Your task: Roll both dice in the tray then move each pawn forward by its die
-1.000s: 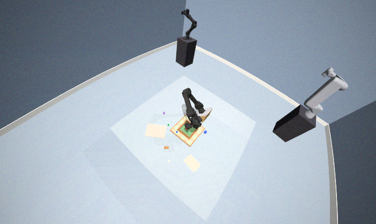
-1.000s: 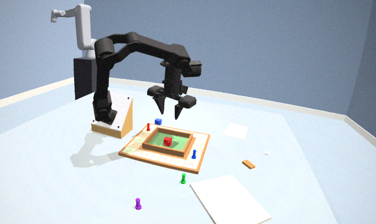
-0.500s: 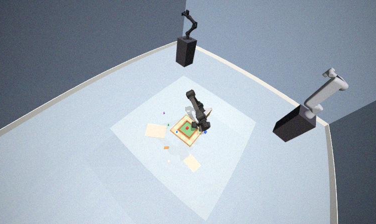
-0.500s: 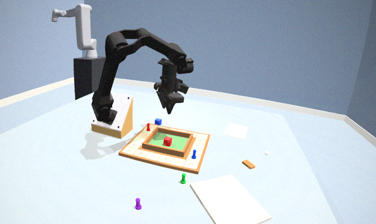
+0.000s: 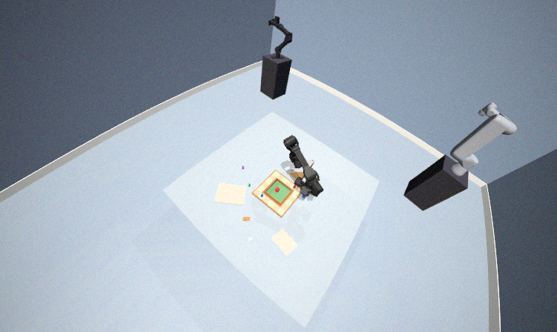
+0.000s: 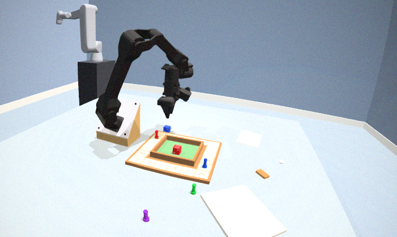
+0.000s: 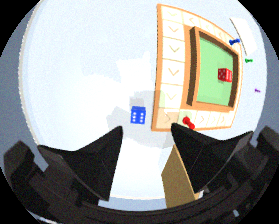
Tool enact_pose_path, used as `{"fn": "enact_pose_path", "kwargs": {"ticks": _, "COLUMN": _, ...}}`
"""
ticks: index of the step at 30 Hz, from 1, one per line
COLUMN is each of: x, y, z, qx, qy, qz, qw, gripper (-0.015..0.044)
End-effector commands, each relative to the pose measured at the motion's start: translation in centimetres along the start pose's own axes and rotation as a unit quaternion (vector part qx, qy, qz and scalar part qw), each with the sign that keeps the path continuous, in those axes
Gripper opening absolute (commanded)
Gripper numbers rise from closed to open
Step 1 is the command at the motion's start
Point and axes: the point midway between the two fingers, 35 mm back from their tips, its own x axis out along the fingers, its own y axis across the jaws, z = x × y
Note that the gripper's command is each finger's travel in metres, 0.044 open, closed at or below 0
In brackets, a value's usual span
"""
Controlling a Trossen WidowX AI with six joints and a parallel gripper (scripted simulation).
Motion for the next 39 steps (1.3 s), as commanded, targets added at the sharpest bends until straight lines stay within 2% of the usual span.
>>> {"fn": "enact_pose_path", "kwargs": {"ticks": 1, "x": 0.8, "y": 1.4, "z": -1.3, "qx": 0.071, "qy": -0.001, "qz": -0.008, "qw": 0.997, "gripper": 0.0275}}
{"fn": "enact_pose_path", "kwargs": {"ticks": 7, "x": 0.8, "y": 1.4, "z": -1.3, "qx": 0.071, "qy": -0.001, "qz": -0.008, "qw": 0.997, "gripper": 0.0275}}
{"fn": "enact_pose_path", "kwargs": {"ticks": 17, "x": 3.9, "y": 1.3, "z": -1.2, "qx": 0.071, "qy": -0.002, "qz": -0.008, "qw": 0.997, "gripper": 0.0275}}
{"fn": "enact_pose_path", "kwargs": {"ticks": 39, "x": 6.8, "y": 1.2, "z": -1.1, "qx": 0.072, "qy": -0.002, "qz": -0.009, "qw": 0.997, "gripper": 0.0275}}
